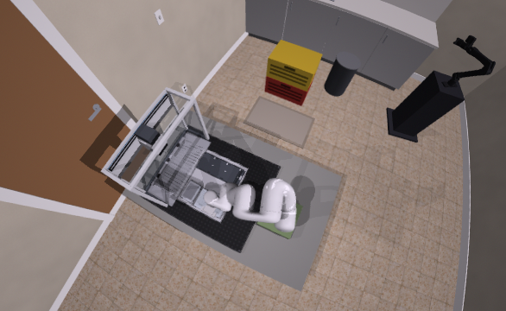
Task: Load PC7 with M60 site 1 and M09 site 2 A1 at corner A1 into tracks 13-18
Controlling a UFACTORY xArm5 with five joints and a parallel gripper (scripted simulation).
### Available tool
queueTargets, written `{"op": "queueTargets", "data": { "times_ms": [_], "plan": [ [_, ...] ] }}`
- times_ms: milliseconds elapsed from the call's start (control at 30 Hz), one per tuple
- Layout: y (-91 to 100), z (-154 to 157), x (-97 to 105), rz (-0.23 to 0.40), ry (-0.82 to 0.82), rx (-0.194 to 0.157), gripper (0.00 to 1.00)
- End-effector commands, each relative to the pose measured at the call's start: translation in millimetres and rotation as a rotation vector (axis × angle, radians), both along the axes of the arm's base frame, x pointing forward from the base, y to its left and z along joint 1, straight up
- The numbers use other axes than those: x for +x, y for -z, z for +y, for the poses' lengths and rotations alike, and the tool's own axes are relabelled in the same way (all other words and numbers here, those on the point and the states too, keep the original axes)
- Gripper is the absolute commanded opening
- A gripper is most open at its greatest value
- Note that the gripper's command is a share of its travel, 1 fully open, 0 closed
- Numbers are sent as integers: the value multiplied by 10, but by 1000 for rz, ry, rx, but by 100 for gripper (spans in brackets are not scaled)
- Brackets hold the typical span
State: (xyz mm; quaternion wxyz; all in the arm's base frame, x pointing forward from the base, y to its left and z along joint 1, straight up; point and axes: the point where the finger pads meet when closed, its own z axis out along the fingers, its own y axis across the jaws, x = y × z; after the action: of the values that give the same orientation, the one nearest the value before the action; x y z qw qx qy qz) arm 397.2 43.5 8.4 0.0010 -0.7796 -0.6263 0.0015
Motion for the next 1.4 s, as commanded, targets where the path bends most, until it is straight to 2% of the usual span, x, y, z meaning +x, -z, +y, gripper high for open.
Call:
{"op": "queueTargets", "data": {
  "times_ms": [0,1367],
  "plan": [
    [-10,0,13,-3,0,4,0],
    [-210,0,13,-3,0,4,0]
  ]
}}
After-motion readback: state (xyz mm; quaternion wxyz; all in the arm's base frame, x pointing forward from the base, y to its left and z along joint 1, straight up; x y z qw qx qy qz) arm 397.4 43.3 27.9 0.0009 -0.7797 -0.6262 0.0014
